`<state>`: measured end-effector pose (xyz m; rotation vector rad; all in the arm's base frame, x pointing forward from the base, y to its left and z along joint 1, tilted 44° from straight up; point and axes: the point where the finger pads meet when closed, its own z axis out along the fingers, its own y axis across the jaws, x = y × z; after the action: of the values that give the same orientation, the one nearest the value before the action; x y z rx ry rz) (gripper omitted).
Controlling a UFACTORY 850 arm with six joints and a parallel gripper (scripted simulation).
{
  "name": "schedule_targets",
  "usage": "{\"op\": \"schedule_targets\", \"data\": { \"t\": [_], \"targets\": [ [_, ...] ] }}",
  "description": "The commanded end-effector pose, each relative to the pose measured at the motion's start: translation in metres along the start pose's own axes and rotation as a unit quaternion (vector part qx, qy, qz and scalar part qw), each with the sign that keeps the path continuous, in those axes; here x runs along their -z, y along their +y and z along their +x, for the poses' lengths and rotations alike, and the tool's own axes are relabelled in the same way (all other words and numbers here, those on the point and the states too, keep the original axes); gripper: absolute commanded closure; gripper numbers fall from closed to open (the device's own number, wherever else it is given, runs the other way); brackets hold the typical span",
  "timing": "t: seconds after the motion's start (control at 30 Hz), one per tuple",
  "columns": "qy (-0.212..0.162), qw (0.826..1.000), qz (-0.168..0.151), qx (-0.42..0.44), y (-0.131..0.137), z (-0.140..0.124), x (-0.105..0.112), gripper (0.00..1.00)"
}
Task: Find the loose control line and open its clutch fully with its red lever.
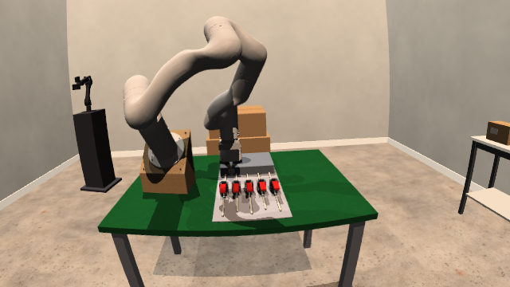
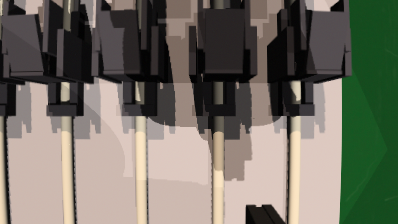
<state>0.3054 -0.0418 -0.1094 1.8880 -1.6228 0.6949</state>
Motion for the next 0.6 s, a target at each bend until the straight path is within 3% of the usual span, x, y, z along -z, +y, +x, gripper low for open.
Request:
{"op": "schedule_targets", "data": {
  "t": [0.0,0.3,0.57],
  "targets": [
    [0.000,1.000,0.002,0.000,-0.002,0.000,-0.022,1.00],
    [0.000,1.000,0.002,0.000,-0.002,0.000,-0.040,1.00],
    [0.000,1.000,0.002,0.000,-0.002,0.000,-0.042,1.00]
  ]
}}
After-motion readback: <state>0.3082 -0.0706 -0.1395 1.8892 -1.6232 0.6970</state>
